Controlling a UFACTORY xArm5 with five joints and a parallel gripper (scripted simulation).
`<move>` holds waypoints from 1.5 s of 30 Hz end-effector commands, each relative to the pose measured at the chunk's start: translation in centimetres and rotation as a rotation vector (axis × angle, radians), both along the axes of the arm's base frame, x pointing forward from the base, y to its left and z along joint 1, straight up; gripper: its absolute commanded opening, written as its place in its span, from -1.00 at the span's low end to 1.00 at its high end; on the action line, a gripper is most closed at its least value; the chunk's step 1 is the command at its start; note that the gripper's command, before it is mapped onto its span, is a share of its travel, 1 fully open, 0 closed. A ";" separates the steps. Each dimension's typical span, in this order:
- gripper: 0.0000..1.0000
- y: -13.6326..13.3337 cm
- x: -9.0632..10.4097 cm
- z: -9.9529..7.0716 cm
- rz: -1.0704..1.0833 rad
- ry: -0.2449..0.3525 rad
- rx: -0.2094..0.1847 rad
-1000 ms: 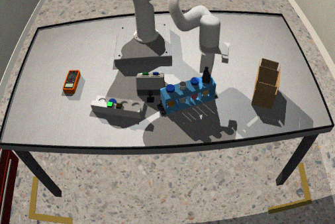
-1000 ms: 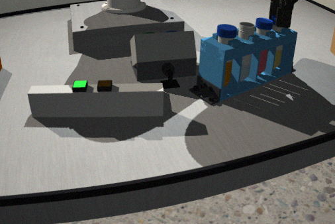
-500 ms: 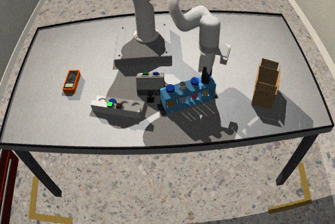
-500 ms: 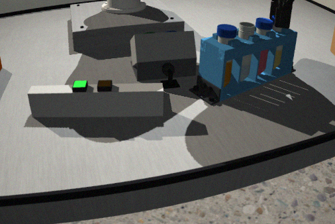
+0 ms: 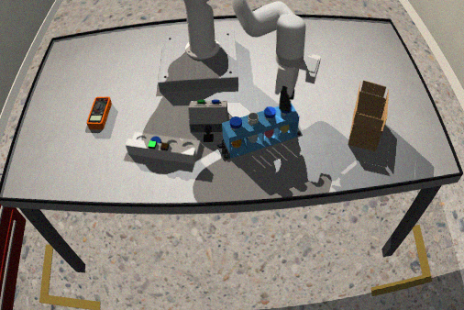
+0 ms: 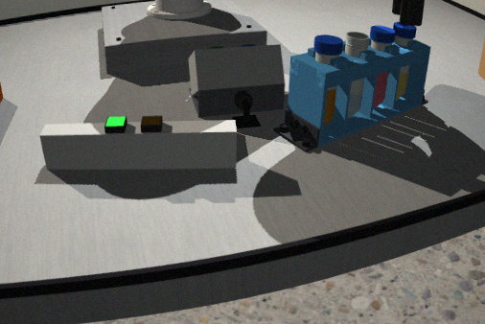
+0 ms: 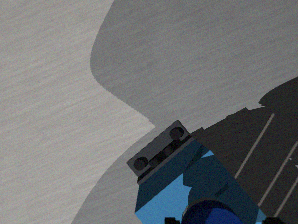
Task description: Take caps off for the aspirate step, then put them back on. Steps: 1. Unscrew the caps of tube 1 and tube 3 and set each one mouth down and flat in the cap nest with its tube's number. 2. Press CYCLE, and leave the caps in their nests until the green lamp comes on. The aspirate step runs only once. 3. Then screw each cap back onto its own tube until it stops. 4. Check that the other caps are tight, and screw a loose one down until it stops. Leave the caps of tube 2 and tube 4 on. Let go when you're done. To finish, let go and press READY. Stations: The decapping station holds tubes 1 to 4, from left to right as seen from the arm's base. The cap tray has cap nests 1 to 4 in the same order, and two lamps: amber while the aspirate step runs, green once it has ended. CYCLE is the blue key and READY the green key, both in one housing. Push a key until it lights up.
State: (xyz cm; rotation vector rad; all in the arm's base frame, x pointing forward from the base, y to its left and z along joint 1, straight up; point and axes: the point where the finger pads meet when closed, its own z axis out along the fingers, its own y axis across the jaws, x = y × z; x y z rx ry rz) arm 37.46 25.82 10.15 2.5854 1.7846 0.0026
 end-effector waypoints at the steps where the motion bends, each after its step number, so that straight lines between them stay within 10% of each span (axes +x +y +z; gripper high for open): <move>1: -0.08 0.1 0.1 1.2 0.000 -0.003 0.002; 10: -0.08 0.1 0.1 2.5 0.000 -0.003 0.002; 45: -0.08 -14.4 1.1 2.5 1.428 -0.003 -0.004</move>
